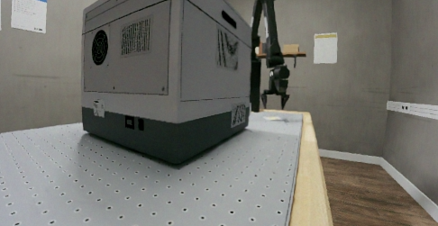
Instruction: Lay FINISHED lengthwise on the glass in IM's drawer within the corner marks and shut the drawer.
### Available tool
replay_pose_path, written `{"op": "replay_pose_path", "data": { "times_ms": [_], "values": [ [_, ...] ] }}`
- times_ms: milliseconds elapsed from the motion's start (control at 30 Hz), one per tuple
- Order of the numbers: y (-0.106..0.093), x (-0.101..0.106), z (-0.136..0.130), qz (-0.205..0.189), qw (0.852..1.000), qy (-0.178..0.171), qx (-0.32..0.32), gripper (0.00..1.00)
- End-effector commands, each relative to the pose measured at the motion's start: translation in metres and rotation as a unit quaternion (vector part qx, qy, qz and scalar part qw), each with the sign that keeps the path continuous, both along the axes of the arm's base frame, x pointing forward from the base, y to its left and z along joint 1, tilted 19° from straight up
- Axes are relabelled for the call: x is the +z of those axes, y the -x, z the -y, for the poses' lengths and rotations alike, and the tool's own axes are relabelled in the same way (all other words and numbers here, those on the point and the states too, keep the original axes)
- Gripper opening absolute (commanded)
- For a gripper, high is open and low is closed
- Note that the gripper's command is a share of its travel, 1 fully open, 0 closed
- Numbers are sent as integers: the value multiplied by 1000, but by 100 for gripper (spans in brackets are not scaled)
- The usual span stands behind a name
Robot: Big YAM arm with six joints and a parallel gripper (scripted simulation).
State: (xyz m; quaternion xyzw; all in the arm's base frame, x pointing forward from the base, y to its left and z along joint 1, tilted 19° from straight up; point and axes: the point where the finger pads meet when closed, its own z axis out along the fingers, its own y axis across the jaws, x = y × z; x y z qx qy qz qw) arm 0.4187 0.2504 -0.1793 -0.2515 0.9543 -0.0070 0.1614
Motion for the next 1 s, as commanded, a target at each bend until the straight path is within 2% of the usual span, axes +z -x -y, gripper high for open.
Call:
{"op": "replay_pose_path", "data": {
  "times_ms": [0, 967],
  "values": [
    [-10, -5, -1, 7, 1000, -3, 0, 100],
    [-20, -39, -1, 6, 1000, -3, -1, 100]
  ]
}}
